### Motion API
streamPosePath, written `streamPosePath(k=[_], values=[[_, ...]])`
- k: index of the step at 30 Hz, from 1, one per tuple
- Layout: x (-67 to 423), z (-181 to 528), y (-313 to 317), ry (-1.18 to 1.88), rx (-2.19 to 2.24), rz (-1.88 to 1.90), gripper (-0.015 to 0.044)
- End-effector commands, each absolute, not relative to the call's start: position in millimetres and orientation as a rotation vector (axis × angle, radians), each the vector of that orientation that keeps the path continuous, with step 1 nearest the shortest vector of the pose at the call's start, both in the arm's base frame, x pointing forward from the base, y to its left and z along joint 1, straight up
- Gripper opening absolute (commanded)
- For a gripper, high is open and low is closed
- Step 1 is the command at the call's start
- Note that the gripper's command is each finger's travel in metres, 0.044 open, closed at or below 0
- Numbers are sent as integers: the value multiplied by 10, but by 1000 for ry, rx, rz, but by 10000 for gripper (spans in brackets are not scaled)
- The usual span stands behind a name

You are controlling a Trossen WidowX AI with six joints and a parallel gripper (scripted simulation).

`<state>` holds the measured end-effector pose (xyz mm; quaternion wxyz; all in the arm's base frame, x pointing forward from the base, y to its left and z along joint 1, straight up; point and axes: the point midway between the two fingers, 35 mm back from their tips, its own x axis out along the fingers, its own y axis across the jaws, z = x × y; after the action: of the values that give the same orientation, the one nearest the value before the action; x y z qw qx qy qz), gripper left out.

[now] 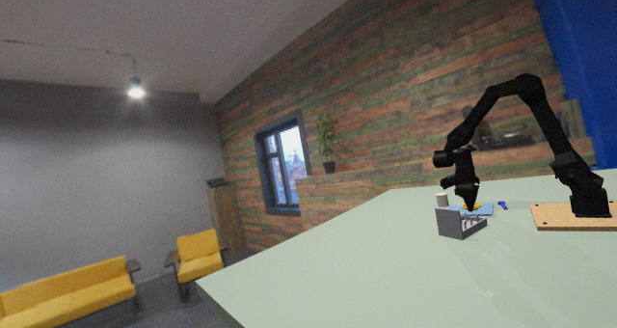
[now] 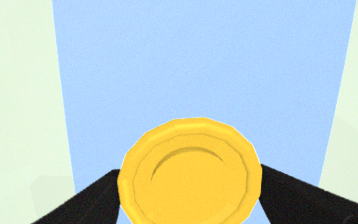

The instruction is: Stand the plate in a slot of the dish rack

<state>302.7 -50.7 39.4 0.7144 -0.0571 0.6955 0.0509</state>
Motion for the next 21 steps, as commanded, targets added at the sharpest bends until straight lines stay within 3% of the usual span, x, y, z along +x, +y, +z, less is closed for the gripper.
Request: streamPosePath(k=[1,7,21], values=[[3056,482,-516,1540,-132,114,152],[3112,729,-523,1540,-132,114,0],[3181,1273,-530,1539,-132,114,0]])
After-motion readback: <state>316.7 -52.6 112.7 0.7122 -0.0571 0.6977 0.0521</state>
